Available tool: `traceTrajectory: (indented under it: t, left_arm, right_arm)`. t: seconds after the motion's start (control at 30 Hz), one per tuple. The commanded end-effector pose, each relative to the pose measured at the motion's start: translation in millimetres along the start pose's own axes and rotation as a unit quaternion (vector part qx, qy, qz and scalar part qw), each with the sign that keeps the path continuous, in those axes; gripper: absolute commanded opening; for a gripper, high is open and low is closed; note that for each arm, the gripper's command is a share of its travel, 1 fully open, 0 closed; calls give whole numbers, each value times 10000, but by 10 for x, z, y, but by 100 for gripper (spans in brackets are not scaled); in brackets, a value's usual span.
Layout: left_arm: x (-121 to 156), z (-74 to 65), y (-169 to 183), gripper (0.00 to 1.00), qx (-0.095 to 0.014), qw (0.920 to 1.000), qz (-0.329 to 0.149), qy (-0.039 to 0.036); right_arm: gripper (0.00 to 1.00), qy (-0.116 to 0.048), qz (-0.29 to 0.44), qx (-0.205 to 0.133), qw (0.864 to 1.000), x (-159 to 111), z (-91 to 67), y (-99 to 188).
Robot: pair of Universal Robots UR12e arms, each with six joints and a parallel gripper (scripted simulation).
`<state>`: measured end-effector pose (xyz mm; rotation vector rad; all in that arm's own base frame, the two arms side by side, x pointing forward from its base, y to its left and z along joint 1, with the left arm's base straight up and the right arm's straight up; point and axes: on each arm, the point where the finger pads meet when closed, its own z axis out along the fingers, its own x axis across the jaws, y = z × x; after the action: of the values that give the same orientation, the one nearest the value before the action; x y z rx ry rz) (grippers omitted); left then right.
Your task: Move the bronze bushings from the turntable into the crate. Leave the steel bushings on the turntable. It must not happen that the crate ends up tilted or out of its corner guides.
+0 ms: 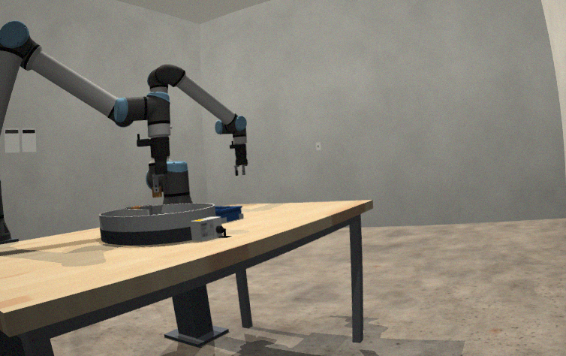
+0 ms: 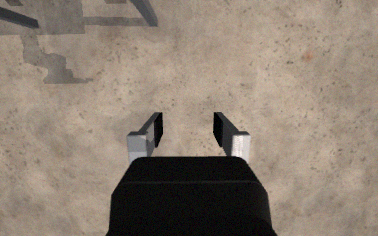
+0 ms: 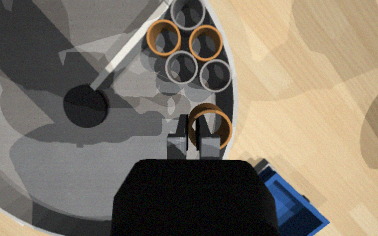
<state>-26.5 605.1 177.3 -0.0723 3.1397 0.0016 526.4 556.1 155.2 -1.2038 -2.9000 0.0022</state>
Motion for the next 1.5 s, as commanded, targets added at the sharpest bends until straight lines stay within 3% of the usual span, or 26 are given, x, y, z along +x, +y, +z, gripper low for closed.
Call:
traceTrajectory:
  t: [0.0, 0.17, 0.67, 1.13, 1.47]
  left_arm:
    - [19, 3, -16, 100, 5, 10000, -5, 5]
    - [19, 3, -16, 100, 5, 10000, -5, 5]
    - [19, 3, -16, 100, 5, 10000, -5, 5]
    - [19, 3, -16, 100, 5, 10000, -5, 5]
    - [19, 3, -16, 100, 5, 10000, -5, 5]
  right_arm:
    - [0, 4, -6, -18, 10000, 233, -29, 429]
    - [0, 4, -6, -18, 10000, 336, -29, 625]
    - [0, 5, -6, -18, 10000, 826, -32, 1560]
    - [0, 5, -6, -19, 10000, 1082, -33, 2049]
    - [0, 5, 2, -19, 10000, 1142, -33, 2201]
